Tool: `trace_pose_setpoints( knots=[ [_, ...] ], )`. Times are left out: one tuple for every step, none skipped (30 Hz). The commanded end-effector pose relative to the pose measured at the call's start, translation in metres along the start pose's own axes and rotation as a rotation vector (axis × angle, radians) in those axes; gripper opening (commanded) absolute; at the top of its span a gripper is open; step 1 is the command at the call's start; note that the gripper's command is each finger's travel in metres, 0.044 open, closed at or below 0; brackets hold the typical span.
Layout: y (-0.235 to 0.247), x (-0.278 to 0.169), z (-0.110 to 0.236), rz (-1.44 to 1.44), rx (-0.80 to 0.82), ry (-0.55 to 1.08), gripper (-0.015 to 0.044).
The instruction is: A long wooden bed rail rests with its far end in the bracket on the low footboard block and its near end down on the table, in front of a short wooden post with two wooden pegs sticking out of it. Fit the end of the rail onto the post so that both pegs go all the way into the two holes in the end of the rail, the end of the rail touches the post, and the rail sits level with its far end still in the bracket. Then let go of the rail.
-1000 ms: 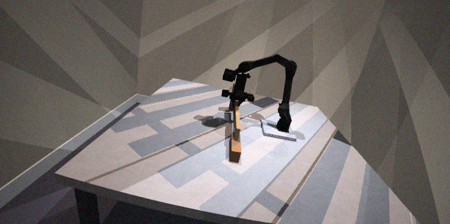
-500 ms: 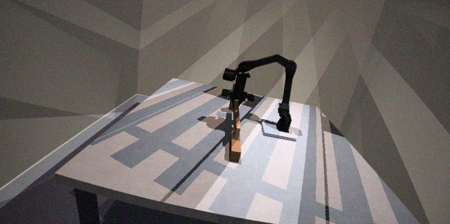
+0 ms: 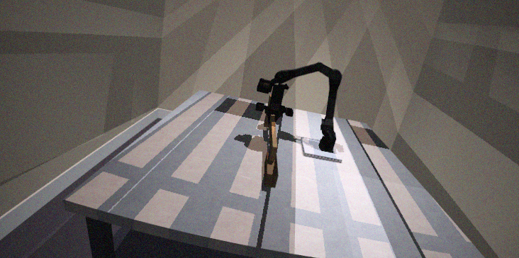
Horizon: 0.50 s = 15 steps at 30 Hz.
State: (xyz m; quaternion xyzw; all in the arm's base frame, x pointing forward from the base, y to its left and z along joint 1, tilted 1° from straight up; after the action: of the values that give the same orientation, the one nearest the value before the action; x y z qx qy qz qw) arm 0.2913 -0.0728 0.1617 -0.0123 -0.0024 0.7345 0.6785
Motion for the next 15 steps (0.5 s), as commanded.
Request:
trace_pose_setpoints(
  knots=[
    [-0.0003, -0.0018, -0.0005, 0.003, -0.001, 0.003, 0.0],
    [-0.0002, -0.0021, -0.0005, 0.003, -0.001, 0.003, 0.0],
    [-0.0002, -0.0024, -0.0006, 0.003, -0.001, 0.003, 0.0],
    [-0.0002, -0.0027, -0.0006, 0.003, -0.001, 0.003, 0.0],
    [-0.0002, -0.003, -0.0006, 0.003, -0.001, 0.003, 0.0],
    [-0.0001, -0.0033, -0.0006, 0.003, -0.001, 0.003, 0.0],
    [-0.0001, -0.0036, -0.0006, 0.003, -0.001, 0.003, 0.0],
    [-0.0001, -0.0039, -0.0005, 0.003, -0.001, 0.003, 0.0],
    [-0.0001, -0.0042, -0.0004, 0.003, -0.001, 0.003, 0.0],
    [0.0, -0.0045, -0.0004, 0.003, -0.001, 0.003, 0.0],
    [0.0, -0.0049, -0.0002, 0.003, -0.001, 0.003, 0.0],
    [0.0, -0.0052, -0.0001, 0.003, -0.001, 0.003, 0.0],
    [0.0, -0.0055, 0.0, 0.003, -0.001, 0.003, 0.0],
    [0.0001, -0.0057, 0.0001, 0.003, -0.001, 0.003, 0.0],
    [0.0001, -0.006, 0.0002, 0.003, -0.001, 0.003, 0.0]
  ],
)
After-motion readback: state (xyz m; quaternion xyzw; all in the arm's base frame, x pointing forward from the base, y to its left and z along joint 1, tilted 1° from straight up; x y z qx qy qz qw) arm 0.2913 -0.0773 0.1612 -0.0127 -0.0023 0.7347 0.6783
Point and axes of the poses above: the point midway between the two fingers, 35 mm back from their tips, its own z axis back along the fingers, its own y axis across the jaws, x = y × z, the point moved 7 cm from there along z, back along the fingers, and after that the axes turned 6 degrees about z, right-handed, at the moved point
